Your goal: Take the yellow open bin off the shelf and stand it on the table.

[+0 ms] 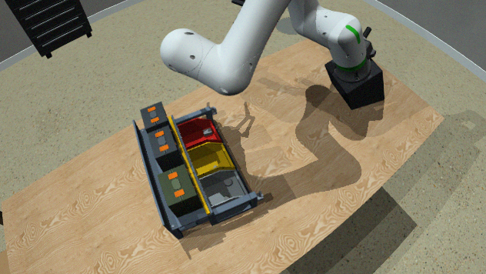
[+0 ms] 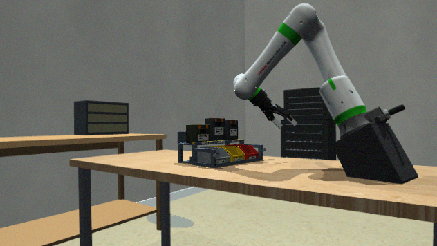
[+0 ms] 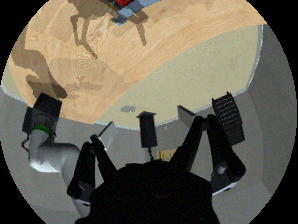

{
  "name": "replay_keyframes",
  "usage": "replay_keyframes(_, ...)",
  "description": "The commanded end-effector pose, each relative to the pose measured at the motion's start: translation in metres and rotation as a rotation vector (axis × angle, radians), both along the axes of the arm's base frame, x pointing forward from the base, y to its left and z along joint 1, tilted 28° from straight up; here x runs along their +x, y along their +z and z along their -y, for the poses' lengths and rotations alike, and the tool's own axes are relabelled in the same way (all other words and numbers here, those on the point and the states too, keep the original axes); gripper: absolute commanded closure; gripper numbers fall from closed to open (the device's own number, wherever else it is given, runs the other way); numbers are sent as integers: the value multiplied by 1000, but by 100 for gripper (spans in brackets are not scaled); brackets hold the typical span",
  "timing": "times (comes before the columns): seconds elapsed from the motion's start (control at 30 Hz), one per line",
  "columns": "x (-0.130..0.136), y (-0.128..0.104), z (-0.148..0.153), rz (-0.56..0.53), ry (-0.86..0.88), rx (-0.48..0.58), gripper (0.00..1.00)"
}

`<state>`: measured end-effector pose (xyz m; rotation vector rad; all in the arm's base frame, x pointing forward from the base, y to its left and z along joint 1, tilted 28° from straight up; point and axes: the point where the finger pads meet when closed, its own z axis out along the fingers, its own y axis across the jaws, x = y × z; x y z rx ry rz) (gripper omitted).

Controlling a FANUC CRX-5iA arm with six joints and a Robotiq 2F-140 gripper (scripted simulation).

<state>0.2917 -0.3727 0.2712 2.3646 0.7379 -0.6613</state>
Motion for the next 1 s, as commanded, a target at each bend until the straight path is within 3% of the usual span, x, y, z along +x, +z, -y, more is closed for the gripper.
replay_keyframes(0.0,0,0,0,1,1,0,0)
replay_keyframes(0.2,30,-2,-40,116,202,117,0)
replay_keyframes(0.6,30,-2,-40,116,202,117,0)
replay_keyframes(0.77,61,-5,-79,232,403,234,0)
replay_keyframes(0.97,61,-5,-79,232,403,234,0)
